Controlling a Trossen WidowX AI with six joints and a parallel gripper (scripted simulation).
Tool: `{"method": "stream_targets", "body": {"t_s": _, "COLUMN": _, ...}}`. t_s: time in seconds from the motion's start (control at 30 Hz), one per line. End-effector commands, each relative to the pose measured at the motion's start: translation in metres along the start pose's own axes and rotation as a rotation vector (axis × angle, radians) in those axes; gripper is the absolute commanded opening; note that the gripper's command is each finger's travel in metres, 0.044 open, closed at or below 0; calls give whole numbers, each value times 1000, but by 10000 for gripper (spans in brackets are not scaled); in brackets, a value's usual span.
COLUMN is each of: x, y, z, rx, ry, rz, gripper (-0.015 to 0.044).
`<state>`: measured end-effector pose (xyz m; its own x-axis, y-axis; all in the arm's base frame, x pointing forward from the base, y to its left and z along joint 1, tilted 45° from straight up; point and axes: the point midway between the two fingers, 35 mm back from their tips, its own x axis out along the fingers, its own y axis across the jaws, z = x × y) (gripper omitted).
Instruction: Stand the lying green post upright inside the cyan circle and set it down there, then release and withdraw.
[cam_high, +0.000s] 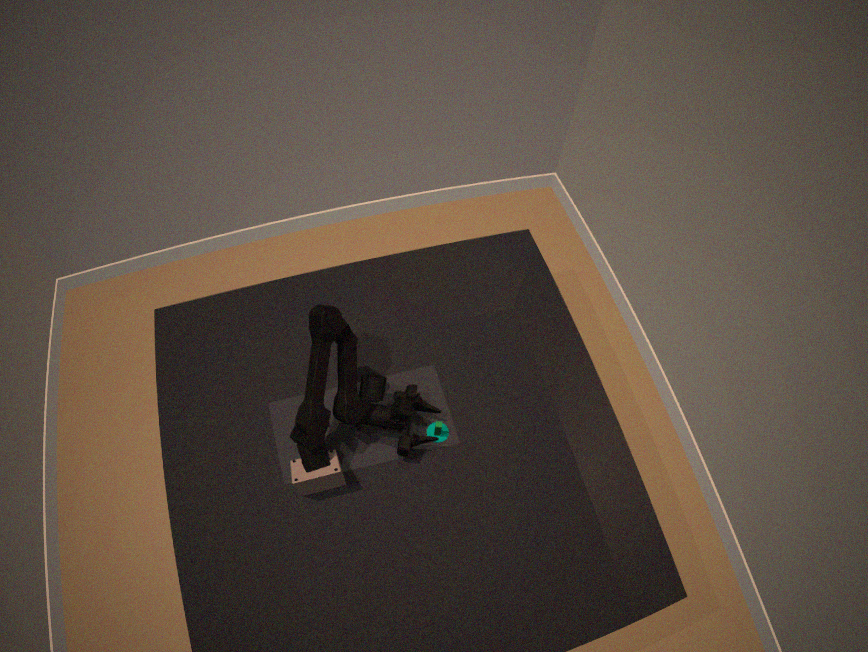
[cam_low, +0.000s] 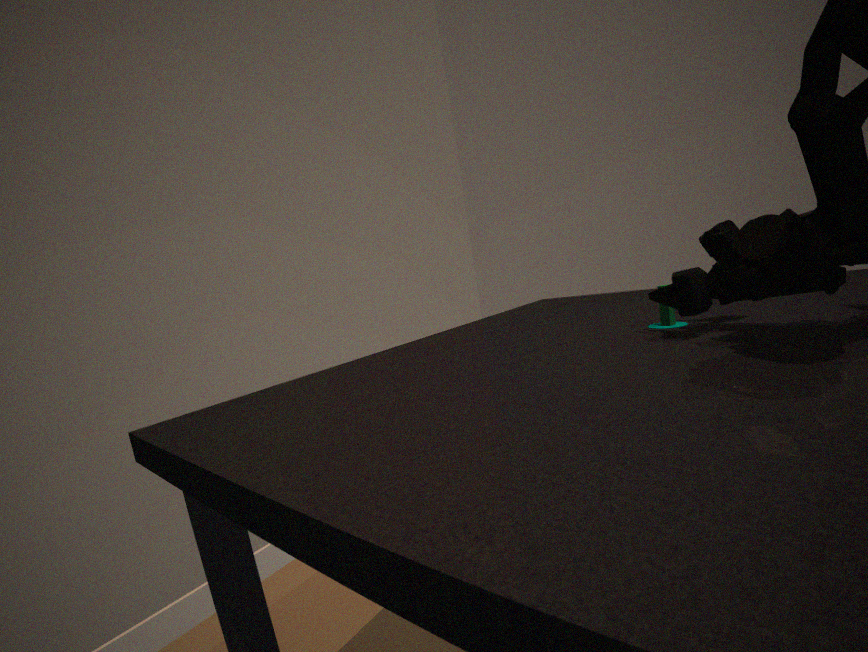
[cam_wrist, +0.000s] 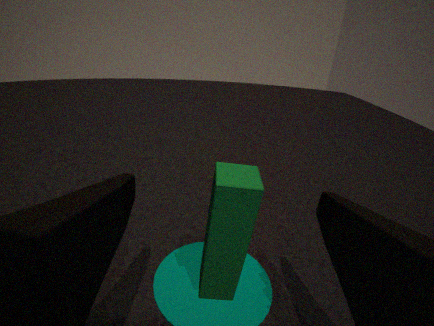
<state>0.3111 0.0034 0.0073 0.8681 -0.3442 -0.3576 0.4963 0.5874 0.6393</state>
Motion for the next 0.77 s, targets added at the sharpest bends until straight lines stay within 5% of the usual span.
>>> {"method": "stream_targets", "body": {"t_s": 0.0, "x": 1, "y": 1, "z": 6, "rx": 9, "ry": -5, "rz": -1, "gripper": 400}}
{"method": "stream_targets", "body": {"t_s": 0.73, "x": -9, "y": 0, "z": 86, "rx": 15, "ry": -16, "rz": 0, "gripper": 400}}
